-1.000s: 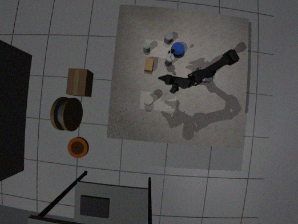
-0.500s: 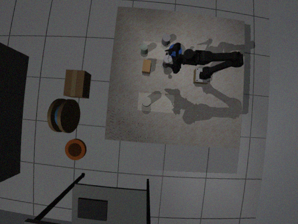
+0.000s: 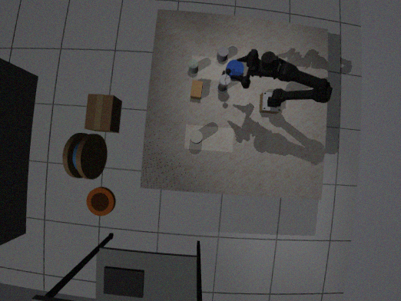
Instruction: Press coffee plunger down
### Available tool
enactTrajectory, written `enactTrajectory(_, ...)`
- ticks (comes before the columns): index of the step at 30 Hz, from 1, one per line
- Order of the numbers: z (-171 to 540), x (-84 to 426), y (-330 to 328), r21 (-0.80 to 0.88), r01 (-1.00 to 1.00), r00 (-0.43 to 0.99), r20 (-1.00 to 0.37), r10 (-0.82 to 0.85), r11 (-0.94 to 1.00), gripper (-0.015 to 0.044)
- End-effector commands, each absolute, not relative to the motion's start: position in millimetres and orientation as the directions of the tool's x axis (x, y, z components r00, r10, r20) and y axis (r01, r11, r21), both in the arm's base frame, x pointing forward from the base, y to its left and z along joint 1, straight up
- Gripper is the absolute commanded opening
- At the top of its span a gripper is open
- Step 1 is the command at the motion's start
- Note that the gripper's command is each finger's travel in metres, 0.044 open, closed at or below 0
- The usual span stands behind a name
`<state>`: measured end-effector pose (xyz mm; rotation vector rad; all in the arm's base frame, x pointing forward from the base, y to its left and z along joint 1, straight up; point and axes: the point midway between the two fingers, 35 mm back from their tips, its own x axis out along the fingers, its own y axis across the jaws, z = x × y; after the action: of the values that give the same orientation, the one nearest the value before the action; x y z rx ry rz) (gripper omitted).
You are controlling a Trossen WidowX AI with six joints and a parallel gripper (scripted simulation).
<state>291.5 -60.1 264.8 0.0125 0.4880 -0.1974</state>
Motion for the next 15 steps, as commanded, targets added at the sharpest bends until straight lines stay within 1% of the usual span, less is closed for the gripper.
enactTrajectory(1,231,288,-60,0.002,0.204,0.857,-0.484,-0.177,0.979,0.0440)
enactTrajectory(15,225,299,-64,0.002,0.207,0.857,-0.483,-0.180,0.978,0.0440)
